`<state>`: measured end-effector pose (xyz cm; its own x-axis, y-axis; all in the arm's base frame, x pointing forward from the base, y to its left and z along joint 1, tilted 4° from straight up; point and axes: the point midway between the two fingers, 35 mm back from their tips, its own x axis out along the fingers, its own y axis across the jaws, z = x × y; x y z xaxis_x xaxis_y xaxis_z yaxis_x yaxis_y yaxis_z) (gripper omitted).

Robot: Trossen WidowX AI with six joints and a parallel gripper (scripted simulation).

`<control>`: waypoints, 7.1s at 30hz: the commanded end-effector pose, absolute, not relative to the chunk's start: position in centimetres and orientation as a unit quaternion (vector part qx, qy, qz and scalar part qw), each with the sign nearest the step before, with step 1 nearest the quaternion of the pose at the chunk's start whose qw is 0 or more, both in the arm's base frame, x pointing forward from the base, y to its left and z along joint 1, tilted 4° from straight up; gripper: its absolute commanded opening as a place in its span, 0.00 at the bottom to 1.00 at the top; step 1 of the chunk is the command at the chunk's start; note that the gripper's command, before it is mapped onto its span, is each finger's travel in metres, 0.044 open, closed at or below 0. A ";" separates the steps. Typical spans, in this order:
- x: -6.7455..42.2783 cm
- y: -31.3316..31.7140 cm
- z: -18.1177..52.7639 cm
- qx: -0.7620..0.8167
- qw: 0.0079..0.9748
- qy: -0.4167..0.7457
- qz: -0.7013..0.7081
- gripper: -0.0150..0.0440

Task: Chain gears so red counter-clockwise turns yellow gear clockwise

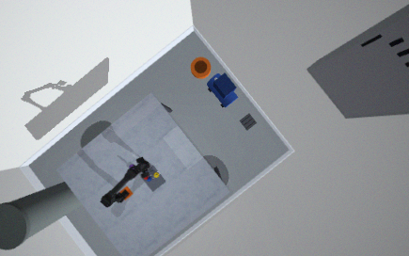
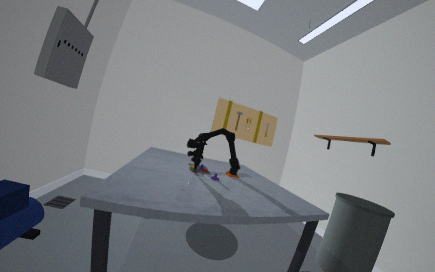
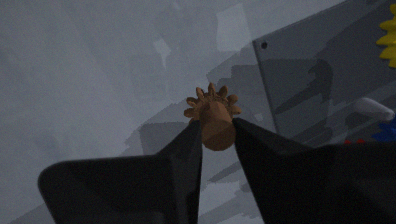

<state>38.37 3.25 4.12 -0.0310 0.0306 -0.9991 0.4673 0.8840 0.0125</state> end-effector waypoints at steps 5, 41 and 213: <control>38.8 3.3 5.9 0.178 0.675 0.698 -0.160 0.25; 39.0 3.1 13.6 0.180 0.678 0.694 -0.159 0.25; 32.2 -10.5 5.0 0.222 0.658 0.686 -0.216 0.25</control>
